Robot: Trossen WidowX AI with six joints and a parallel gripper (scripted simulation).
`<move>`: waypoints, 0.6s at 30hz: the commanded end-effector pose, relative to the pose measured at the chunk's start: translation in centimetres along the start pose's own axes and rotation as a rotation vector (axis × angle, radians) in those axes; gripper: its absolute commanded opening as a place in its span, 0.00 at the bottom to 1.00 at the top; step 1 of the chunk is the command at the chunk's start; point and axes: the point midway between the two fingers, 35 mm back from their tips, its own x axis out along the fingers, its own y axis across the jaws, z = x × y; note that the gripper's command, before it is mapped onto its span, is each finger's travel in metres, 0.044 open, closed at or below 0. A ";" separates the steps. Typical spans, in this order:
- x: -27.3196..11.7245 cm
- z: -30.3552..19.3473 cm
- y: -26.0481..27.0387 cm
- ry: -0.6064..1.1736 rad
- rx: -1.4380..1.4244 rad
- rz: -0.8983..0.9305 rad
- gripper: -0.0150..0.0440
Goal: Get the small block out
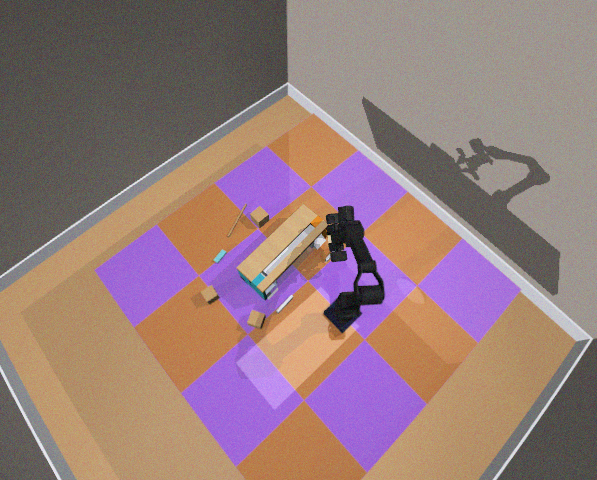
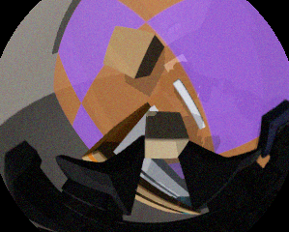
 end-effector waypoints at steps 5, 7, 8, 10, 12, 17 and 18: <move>-0.7 -0.3 0.2 -0.019 -0.286 0.012 0.25; -0.8 -0.3 0.2 -0.022 -0.359 0.013 0.25; -0.9 -0.4 0.2 -0.024 -0.396 0.013 0.25; -1.0 -0.4 0.2 -0.028 -0.470 0.013 0.25; -1.2 -0.5 0.2 -0.032 -0.543 0.013 0.25; -1.5 -0.7 0.2 -0.043 -0.727 0.011 0.25; -1.5 -0.7 0.2 -0.045 -0.764 0.010 0.25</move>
